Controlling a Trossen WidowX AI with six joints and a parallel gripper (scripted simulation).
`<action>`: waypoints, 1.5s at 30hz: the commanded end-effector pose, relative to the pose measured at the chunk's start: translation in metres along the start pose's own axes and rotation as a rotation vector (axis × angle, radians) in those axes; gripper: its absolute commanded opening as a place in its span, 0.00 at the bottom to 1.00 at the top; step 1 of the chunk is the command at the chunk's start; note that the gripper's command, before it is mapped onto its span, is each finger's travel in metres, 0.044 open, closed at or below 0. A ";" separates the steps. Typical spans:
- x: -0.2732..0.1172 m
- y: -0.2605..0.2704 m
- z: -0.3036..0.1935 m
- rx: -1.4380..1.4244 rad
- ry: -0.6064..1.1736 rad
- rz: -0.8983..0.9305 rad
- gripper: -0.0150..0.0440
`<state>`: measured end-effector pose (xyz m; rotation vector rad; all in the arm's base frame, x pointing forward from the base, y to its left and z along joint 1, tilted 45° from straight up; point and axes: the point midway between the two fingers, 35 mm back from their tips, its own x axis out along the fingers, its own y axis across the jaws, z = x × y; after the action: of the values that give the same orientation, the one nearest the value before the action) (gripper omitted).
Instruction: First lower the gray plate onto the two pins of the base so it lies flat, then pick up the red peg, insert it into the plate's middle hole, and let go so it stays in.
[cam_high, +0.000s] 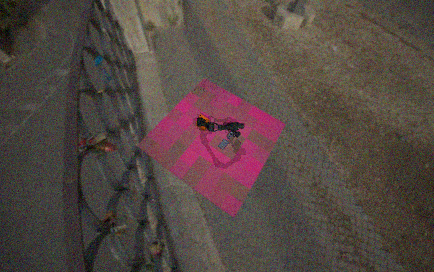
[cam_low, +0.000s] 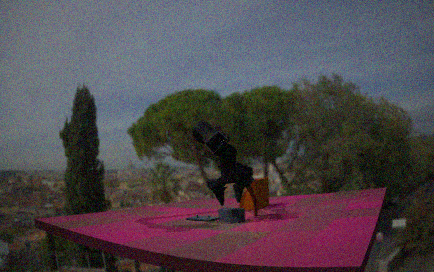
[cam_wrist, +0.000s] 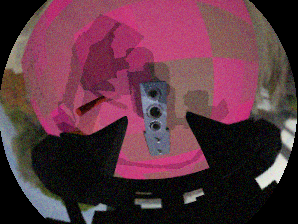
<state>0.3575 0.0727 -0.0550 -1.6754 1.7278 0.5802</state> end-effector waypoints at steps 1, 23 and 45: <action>0.007 0.001 -0.001 -0.008 0.007 0.005 1.00; 0.043 0.001 -0.001 -0.008 0.008 0.005 1.00; 0.061 0.002 -0.002 -0.008 0.010 0.005 0.64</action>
<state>0.3583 0.0311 -0.0958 -1.6771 1.7322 0.5773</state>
